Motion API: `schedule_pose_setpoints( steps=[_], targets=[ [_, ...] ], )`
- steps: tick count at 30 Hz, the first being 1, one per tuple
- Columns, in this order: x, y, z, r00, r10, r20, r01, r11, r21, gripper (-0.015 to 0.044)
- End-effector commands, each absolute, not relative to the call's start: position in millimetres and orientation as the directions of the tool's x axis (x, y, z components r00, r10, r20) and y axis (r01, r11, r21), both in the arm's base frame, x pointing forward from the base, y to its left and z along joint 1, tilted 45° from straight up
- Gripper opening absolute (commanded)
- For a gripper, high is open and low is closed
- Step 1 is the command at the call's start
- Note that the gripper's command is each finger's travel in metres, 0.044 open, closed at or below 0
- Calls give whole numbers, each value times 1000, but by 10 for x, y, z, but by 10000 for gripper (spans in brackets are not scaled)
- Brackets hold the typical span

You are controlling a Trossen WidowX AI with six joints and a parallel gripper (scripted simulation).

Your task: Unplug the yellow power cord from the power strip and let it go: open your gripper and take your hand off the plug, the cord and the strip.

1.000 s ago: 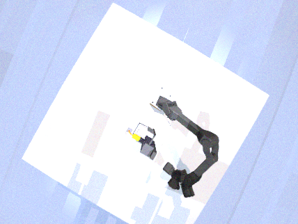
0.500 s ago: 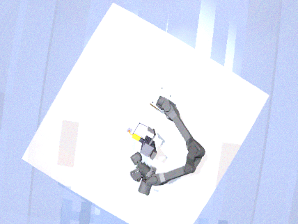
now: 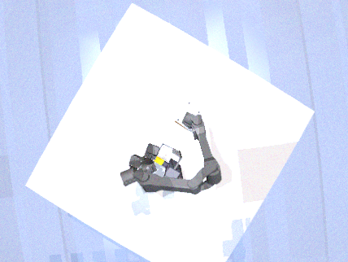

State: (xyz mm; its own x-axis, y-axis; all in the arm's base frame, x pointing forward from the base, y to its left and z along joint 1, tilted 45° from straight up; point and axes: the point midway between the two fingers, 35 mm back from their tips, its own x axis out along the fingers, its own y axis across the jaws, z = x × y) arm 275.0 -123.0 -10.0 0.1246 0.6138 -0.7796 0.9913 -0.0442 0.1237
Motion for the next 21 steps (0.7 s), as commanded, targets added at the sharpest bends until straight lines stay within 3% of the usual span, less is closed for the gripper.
schedule_pose_setpoints(
  steps=[1, 21],
  targets=[
    [2546, -1249, -107, 156, 683, -713, 985, -165, 57, 160],
    [2570, -1114, 31, 156, 683, -713, 985, -166, 57, 160]
  ],
)
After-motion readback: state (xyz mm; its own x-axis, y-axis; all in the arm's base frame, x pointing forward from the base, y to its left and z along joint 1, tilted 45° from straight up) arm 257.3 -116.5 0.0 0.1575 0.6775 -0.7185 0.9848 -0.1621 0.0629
